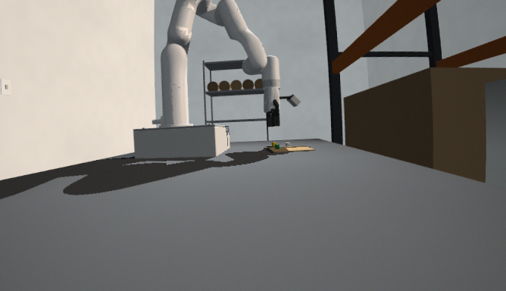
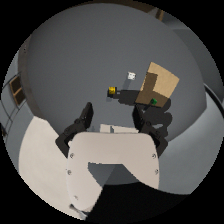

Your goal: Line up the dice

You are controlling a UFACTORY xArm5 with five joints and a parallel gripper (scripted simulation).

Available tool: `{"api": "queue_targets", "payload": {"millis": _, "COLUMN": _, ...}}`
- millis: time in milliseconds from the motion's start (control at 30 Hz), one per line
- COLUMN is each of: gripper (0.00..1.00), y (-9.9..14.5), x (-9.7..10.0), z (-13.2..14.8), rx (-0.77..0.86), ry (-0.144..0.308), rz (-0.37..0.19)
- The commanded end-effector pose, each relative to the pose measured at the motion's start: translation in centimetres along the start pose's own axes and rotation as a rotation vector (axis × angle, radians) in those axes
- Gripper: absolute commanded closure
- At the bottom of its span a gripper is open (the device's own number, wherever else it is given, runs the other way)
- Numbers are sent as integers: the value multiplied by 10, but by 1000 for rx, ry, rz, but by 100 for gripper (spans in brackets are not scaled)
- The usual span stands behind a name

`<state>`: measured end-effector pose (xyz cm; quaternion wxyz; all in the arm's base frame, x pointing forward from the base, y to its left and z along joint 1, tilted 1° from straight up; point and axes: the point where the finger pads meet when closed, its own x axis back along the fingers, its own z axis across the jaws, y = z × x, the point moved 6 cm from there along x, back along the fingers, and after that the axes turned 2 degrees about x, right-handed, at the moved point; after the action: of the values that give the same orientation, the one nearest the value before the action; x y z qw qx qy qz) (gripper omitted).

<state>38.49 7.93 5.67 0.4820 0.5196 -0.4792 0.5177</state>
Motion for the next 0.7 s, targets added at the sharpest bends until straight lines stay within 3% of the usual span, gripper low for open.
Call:
{"api": "queue_targets", "payload": {"millis": 0, "gripper": 0, "y": -1, "x": 1, "z": -1, "rx": 34, "ry": 0, "rz": 3}}
{"api": "queue_targets", "payload": {"millis": 100, "gripper": 0, "y": -1, "x": 1, "z": -1, "rx": 34, "ry": 0, "rz": 3}}
{"api": "queue_targets", "payload": {"millis": 133, "gripper": 69, "y": -1, "x": 1, "z": -1, "rx": 34, "ry": 0, "rz": 3}}
{"api": "queue_targets", "payload": {"millis": 667, "gripper": 69, "y": -1, "x": 1, "z": -1, "rx": 34, "ry": 0, "rz": 3}}
